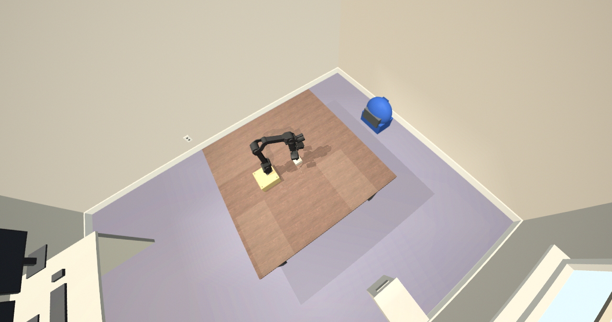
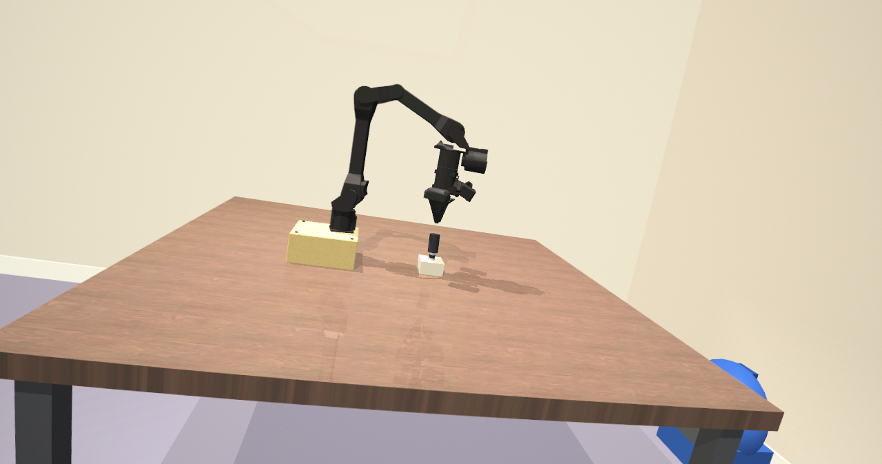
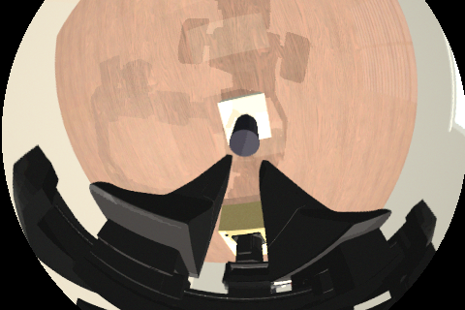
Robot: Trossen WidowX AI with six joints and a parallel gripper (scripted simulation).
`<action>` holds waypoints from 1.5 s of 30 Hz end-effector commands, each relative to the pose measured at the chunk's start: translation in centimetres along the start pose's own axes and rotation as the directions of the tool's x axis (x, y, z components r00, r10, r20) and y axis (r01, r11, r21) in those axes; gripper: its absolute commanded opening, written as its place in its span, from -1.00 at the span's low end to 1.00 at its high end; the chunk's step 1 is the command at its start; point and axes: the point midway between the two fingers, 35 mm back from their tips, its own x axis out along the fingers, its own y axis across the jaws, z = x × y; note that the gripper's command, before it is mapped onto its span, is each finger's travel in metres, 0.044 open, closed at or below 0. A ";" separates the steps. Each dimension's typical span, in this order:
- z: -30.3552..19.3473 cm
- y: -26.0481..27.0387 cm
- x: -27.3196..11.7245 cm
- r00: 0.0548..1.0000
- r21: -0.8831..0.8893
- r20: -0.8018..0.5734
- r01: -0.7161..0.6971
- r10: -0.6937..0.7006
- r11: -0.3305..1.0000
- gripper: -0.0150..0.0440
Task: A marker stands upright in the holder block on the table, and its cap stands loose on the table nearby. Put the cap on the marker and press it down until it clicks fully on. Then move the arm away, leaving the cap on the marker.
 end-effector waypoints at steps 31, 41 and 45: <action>-0.1 0.1 2.9 1.000 -0.377 0.002 0.001 -0.001 0.926 -0.49; -0.1 0.1 4.3 1.000 -0.377 0.002 0.001 -0.001 0.926 -0.49; 0.0 0.1 3.8 1.000 -0.374 0.010 0.003 0.001 0.927 -0.49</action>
